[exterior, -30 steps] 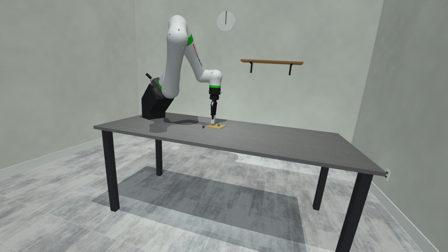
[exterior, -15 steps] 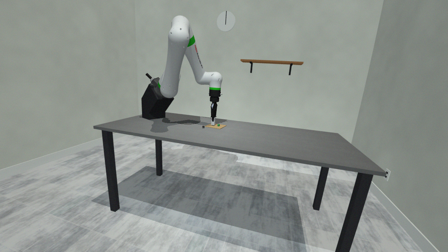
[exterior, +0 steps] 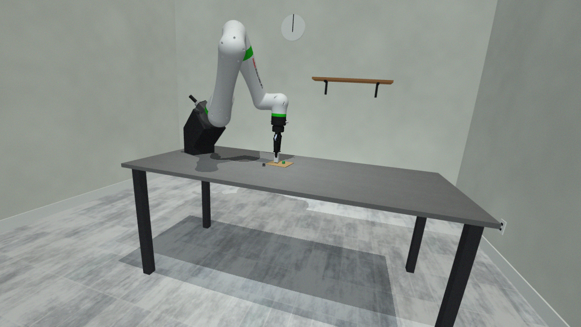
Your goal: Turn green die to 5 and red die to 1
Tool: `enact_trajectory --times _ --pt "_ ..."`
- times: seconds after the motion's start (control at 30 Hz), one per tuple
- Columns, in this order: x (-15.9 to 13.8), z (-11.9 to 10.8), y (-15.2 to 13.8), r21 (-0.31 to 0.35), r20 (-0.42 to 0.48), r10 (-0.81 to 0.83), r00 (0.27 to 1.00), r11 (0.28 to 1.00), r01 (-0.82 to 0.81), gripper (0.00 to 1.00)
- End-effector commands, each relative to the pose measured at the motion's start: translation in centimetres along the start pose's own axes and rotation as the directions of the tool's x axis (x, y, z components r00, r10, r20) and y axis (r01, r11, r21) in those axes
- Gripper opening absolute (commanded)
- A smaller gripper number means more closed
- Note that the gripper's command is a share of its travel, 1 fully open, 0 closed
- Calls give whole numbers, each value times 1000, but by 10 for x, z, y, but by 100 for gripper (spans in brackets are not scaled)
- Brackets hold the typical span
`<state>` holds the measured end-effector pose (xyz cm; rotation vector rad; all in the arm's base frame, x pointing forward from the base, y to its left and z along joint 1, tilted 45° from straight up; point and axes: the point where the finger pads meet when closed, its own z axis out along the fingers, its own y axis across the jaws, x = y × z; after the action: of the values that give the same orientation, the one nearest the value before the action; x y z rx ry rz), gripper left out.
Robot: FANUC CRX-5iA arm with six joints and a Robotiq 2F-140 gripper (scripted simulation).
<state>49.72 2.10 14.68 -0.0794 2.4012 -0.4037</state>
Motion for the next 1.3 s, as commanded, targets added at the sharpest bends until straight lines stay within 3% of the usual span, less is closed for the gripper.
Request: enact_trajectory --times 0.0,1.27 --pt "0 0 0 0 0 0 1000 1000 0 7" --pt "0 4 0 0 0 0 1000 1000 0 7"
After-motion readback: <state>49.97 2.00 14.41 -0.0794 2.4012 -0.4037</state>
